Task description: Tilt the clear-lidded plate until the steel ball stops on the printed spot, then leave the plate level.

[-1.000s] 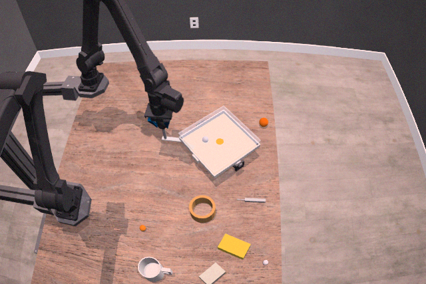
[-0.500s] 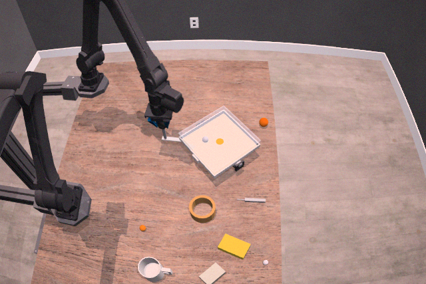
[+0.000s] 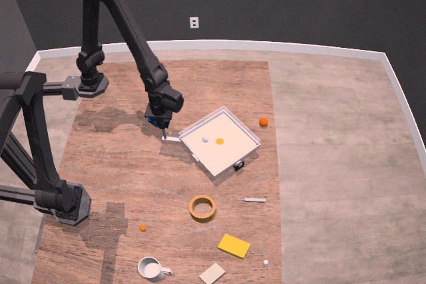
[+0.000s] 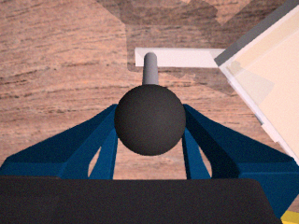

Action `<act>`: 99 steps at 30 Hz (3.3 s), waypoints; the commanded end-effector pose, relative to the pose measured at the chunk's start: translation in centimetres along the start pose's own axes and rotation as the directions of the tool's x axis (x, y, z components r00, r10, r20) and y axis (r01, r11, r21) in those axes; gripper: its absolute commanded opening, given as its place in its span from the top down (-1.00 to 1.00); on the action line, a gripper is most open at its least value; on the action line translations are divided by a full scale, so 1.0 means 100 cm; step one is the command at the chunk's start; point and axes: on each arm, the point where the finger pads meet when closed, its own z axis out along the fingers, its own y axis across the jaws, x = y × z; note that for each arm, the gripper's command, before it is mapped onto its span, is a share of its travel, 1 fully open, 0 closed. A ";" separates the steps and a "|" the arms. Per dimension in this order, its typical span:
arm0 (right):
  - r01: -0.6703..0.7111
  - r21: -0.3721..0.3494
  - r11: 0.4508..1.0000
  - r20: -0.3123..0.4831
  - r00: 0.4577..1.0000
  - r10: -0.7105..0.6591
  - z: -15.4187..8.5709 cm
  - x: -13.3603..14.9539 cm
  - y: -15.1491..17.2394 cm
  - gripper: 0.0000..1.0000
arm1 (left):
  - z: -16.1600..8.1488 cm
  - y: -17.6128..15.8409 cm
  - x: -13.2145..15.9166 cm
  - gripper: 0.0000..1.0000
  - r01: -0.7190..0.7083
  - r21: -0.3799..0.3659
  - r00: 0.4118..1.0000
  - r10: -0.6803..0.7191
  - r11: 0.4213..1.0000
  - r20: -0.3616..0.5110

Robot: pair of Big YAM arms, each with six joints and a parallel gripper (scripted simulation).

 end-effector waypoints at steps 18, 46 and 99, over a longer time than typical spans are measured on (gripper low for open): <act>0.011 0.006 1.000 0.091 0.996 -0.011 -0.004 -0.048 -0.004 -1.00 | -0.022 -0.018 0.013 1.00 -0.015 0.051 1.000 0.016 0.999 -0.017; 0.011 0.006 1.000 0.091 0.996 -0.011 -0.004 -0.048 -0.004 -1.00 | -0.022 -0.017 0.011 1.00 -0.025 0.049 1.000 0.025 0.998 -0.016; 0.011 0.006 1.000 0.091 0.996 -0.011 -0.004 -0.048 -0.004 -1.00 | -0.022 -0.019 0.011 1.00 -0.021 0.053 1.000 0.022 0.998 -0.018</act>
